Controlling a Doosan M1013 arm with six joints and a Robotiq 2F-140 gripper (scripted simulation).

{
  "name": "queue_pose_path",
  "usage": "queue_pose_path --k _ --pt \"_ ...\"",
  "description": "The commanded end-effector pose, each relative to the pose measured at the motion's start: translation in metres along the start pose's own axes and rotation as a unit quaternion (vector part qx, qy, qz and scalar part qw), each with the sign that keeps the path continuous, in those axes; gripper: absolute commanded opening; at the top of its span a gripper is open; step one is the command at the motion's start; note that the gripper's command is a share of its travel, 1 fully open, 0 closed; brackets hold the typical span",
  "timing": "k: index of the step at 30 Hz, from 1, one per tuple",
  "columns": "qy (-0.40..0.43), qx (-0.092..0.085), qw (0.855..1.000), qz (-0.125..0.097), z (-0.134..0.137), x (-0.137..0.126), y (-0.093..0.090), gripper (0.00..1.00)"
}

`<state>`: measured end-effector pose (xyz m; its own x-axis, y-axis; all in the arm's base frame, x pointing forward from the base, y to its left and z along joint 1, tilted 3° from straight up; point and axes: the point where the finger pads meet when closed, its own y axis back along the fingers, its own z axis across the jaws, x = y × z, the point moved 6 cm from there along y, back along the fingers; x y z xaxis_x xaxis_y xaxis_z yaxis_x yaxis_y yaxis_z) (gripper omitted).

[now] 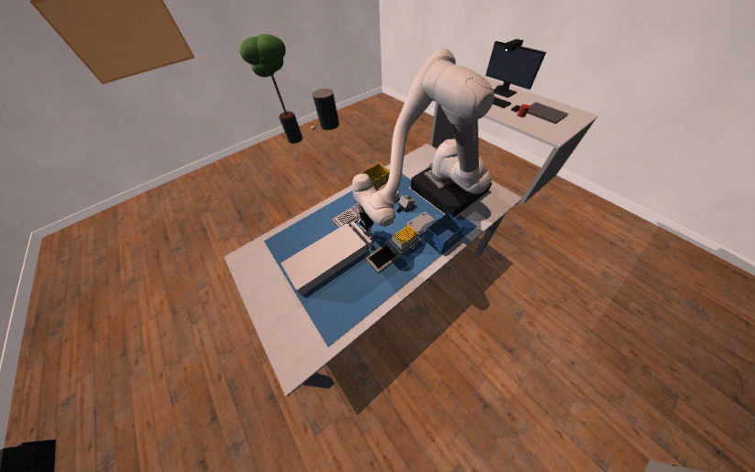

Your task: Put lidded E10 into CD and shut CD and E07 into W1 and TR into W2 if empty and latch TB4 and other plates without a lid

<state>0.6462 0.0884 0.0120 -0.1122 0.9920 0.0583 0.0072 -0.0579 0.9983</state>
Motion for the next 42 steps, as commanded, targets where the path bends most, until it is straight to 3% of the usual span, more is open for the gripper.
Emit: queue_pose_path --k 1,22,42 --pt "0.0 0.0 1.0 0.0 0.005 0.0 0.0 0.0" --pt "0.0 0.0 1.0 0.0 0.027 0.0 0.0 0.0" --pt "0.0 0.0 1.0 0.0 0.027 0.0 0.0 0.0"
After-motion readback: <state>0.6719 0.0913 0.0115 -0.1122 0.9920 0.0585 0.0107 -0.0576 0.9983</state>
